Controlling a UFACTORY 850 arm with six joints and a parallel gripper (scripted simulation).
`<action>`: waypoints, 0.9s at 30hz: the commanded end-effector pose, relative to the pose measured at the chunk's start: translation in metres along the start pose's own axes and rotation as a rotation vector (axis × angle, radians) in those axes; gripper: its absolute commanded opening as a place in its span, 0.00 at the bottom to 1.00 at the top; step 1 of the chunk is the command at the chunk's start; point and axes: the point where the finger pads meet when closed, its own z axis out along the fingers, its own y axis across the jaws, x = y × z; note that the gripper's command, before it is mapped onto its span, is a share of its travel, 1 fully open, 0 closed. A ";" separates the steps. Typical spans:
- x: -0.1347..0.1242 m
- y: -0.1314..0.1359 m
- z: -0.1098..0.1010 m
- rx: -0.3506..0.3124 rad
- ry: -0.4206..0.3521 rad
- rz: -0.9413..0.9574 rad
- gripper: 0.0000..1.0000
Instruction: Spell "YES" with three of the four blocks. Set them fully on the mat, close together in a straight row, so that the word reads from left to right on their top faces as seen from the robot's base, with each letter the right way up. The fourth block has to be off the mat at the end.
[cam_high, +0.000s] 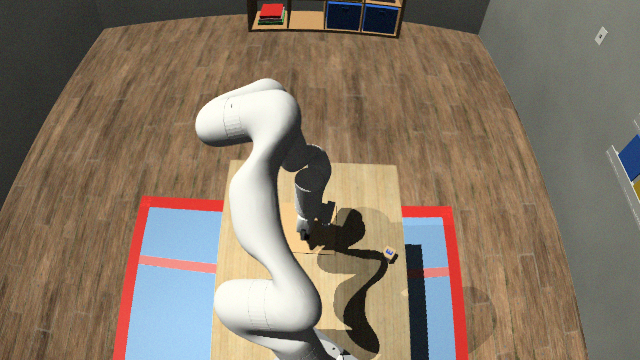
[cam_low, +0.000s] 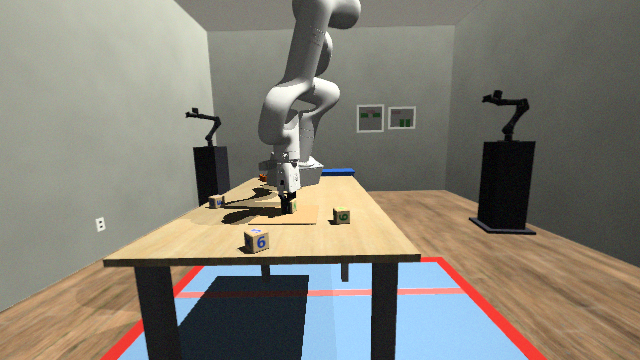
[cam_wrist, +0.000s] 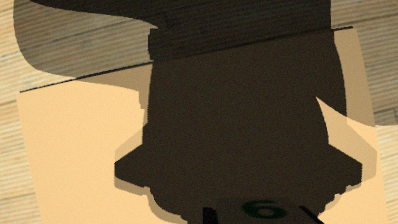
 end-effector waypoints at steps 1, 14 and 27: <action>0.000 -0.001 -0.001 0.001 0.000 0.000 0.41; 0.000 -0.001 -0.061 0.001 0.000 0.000 0.41; 0.000 -0.001 -0.100 0.001 0.000 0.000 0.41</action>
